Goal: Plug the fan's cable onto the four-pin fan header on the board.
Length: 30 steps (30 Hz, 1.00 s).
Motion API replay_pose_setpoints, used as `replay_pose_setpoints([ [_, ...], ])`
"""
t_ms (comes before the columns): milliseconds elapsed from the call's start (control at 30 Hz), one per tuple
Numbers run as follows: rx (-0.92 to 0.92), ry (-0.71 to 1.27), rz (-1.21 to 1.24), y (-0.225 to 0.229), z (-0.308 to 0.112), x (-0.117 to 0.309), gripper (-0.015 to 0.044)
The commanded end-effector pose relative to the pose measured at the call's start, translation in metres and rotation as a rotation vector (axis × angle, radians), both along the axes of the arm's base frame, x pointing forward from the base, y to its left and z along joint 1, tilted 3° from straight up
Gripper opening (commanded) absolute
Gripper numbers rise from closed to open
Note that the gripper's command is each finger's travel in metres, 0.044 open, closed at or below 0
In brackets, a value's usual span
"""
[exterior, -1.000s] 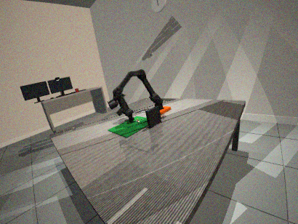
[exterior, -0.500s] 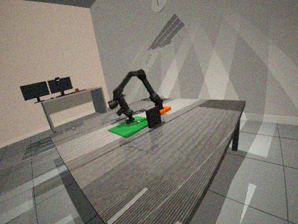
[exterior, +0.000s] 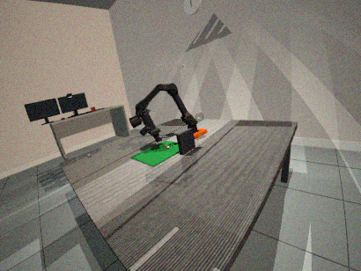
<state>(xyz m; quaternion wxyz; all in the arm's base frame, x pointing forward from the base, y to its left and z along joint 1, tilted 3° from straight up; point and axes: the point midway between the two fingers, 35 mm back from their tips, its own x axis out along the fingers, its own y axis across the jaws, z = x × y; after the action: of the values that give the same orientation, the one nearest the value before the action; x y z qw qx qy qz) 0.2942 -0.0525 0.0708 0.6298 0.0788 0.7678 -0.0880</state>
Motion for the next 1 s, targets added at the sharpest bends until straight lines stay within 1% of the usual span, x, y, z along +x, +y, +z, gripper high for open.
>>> replay_pose_setpoints([
  [0,-0.003,-0.007,0.001,0.001,0.014,0.0,0.0],
  [233,-0.004,-0.007,0.004,0.002,0.036,-0.003,0.0],
  [367,-0.002,-0.013,0.025,0.002,0.038,-0.004,0.0],
  [967,0.013,-0.172,0.615,0.01,0.038,-0.014,0.0],
])
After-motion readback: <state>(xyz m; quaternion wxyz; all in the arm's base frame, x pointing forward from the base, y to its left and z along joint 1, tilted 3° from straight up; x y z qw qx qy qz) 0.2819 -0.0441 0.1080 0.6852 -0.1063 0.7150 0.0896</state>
